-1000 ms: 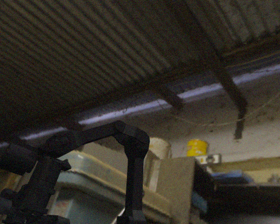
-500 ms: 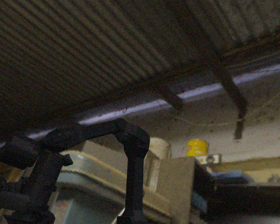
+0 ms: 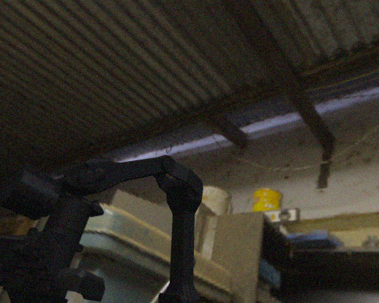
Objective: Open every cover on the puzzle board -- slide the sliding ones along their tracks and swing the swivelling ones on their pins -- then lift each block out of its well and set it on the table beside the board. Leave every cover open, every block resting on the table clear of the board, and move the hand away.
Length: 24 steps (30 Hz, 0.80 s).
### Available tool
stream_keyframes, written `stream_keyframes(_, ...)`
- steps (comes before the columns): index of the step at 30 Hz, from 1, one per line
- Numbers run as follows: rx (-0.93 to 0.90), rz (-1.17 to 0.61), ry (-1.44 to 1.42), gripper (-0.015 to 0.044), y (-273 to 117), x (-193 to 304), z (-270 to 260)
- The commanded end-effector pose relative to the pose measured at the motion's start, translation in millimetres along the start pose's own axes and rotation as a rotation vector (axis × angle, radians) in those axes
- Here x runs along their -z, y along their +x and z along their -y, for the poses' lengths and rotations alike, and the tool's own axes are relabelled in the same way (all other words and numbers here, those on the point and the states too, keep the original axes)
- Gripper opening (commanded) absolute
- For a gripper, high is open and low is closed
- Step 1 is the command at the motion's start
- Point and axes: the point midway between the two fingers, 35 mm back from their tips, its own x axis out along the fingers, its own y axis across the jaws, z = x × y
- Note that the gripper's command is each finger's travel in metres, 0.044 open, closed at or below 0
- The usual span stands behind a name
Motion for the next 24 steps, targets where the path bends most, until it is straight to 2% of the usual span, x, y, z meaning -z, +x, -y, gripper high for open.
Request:
stream_keyframes(1, 0.004, 0.007, -0.966, 0.0000, -5, -29, -34)
stream_keyframes(24, 0.018, 0.009, -2.718, 0.0000, -10, -60, -103)
